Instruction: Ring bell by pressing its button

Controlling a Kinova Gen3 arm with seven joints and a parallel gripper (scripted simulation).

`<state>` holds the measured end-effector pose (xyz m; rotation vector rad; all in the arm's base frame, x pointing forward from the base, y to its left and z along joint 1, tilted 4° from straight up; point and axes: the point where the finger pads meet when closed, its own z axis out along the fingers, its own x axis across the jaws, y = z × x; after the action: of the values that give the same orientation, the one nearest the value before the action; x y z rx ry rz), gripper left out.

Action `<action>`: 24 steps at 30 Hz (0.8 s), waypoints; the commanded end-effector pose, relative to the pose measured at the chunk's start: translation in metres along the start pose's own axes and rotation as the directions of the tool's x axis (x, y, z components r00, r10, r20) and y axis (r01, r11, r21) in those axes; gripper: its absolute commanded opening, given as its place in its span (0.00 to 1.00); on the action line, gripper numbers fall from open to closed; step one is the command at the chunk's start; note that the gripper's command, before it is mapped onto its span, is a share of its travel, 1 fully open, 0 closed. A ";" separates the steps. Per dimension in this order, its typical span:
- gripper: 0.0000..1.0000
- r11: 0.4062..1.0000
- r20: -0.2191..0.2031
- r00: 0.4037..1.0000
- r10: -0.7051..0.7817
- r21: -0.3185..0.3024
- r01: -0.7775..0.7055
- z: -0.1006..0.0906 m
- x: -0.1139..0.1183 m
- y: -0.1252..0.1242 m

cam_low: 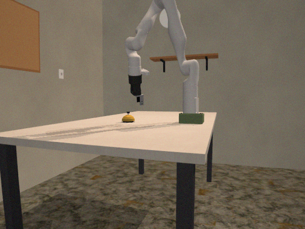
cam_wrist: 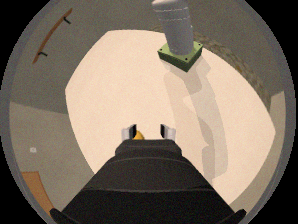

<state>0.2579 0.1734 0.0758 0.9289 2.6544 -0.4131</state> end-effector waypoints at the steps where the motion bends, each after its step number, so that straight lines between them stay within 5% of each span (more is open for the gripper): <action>1: 1.00 1.000 -0.022 0.999 0.028 0.002 -0.028 0.001 -0.005 0.003; 24: 1.00 0.997 -0.075 0.994 0.082 0.009 -0.082 0.003 -0.014 0.008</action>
<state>0.2727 0.1714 0.0767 1.0647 2.6738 -0.3760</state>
